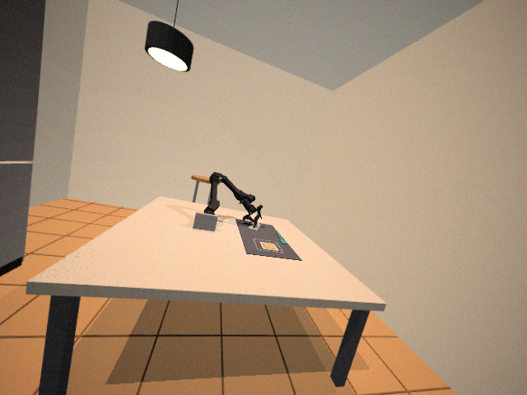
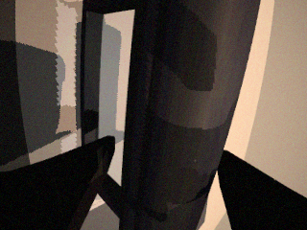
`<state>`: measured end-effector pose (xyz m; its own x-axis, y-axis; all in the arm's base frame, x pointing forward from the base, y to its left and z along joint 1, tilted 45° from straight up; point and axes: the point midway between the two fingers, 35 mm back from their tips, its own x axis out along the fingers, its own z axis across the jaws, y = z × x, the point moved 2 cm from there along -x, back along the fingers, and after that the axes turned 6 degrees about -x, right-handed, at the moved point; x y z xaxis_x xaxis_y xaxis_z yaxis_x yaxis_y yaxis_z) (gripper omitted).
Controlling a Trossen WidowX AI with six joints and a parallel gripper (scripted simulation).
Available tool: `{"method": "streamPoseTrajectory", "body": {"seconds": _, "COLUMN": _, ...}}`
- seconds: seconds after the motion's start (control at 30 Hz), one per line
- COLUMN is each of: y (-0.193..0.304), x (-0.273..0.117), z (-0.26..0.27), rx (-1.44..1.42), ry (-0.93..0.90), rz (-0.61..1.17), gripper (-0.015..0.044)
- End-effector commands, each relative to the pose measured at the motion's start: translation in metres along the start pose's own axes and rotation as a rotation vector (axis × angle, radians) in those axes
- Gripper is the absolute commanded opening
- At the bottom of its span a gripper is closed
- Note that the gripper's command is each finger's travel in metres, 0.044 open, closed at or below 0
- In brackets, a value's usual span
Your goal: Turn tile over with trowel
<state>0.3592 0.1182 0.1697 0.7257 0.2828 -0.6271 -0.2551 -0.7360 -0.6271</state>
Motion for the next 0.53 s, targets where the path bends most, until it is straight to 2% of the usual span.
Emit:
{"method": "streamPoseTrajectory", "body": {"seconds": 0.0, "y": -0.002, "x": -0.018, "z": -0.002, "rx": 0.001, "ry": 0.005, "rz": -0.004, "gripper": 0.0300}}
{"method": "streamPoseTrajectory", "body": {"seconds": 0.23, "y": -0.001, "x": -0.052, "z": -0.001, "rx": 0.000, "ry": 0.003, "rz": -0.004, "gripper": 0.0300}}
{"method": "streamPoseTrajectory", "body": {"seconds": 0.37, "y": 0.001, "x": -0.057, "z": -0.002, "rx": -0.001, "ry": 0.003, "rz": -0.003, "gripper": 0.0300}}
{"method": "streamPoseTrajectory", "body": {"seconds": 0.5, "y": 0.022, "x": -0.092, "z": -0.026, "rx": -0.002, "ry": 0.001, "rz": 0.002, "gripper": 0.0300}}
